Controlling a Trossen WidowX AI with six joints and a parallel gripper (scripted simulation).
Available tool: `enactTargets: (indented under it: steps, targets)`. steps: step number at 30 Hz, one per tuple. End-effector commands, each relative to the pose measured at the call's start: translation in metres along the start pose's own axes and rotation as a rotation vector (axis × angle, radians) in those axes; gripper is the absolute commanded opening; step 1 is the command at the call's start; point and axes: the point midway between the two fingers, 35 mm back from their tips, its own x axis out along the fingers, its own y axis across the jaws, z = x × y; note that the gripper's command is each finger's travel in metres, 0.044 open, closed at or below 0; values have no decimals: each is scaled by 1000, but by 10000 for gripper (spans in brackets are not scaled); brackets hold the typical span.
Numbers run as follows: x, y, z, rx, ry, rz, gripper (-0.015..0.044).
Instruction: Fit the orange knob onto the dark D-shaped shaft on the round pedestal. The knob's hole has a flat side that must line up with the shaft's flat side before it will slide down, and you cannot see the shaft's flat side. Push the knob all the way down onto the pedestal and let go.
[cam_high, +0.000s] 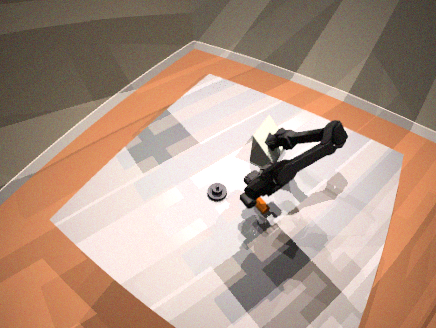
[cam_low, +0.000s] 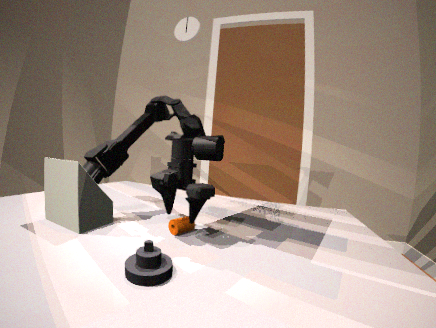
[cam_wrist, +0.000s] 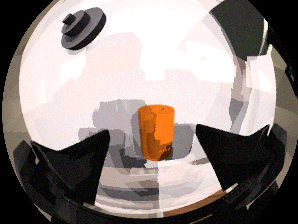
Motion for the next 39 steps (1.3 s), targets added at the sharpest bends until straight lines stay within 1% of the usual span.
enactTargets:
  steps: [1,17,24,25,35,39]
  targets:
    - [11,-3,2,13,1,-15,440]
    - [32,-5,1,14,3,-16,440]
    - [32,-5,1,14,3,-16,256]
    - [32,-5,1,14,3,-16,240]
    - [32,-5,1,14,3,-16,240]
    - [32,-5,1,14,3,-16,213]
